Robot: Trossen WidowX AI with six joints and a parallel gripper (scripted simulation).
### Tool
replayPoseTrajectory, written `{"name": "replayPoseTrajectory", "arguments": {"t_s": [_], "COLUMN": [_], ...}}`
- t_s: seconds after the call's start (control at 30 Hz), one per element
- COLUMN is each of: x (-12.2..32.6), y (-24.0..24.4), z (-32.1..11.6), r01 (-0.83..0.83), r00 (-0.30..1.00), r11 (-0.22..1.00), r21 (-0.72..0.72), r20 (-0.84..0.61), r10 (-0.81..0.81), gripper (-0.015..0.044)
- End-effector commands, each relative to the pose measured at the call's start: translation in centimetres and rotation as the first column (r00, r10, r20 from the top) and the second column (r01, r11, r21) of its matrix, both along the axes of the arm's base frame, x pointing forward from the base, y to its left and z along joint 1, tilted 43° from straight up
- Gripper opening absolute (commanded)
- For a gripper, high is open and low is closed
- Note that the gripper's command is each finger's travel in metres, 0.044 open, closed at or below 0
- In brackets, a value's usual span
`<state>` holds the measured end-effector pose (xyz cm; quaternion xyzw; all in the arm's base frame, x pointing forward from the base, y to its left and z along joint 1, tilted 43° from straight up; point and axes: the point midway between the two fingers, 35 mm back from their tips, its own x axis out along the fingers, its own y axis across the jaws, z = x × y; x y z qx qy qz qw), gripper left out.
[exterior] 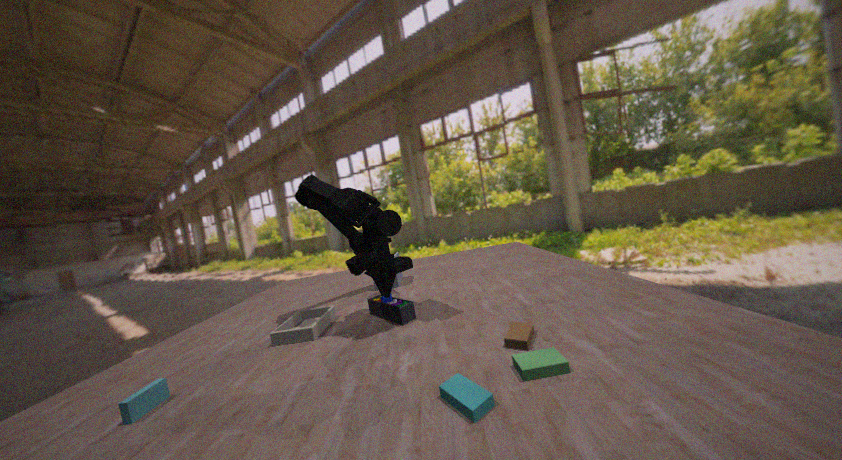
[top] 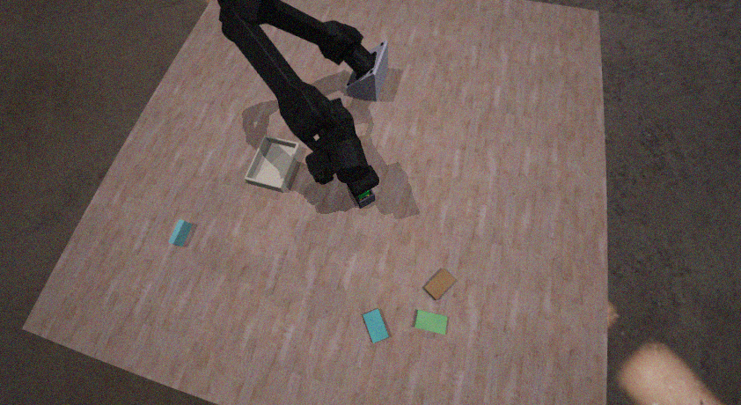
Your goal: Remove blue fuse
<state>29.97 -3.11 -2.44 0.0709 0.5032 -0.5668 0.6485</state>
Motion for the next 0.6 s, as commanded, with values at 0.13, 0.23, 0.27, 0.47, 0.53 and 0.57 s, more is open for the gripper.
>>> {"name": "replayPoseTrajectory", "arguments": {"t_s": [0.13, 0.23, 0.27, 0.47, 0.53, 0.57], "x": [0.11, 0.13, 0.14, 0.18, 0.20, 0.20], "y": [0.31, 0.41, 0.44, 0.64, 0.70, 0.73], "z": [0.28, 0.39, 0.42, 0.64, 0.71, 0.75], "r01": [0.003, 0.003, 0.003, 0.003, 0.003, 0.003], "r00": [1.000, 1.000, 1.000, 1.000, 1.000, 1.000], "r11": [1.000, 1.000, 1.000, 1.000, 1.000, 1.000], "r21": [0.003, 0.003, 0.003, 0.003, 0.003, 0.003], "r20": [0.003, 0.003, 0.003, 0.003, 0.003, 0.003], "r10": [-0.003, -0.003, -0.003, -0.003, -0.003, -0.003], "gripper": [0.0000, 0.0000, 0.0000, 0.0000, 0.0000, 0.0000]}}
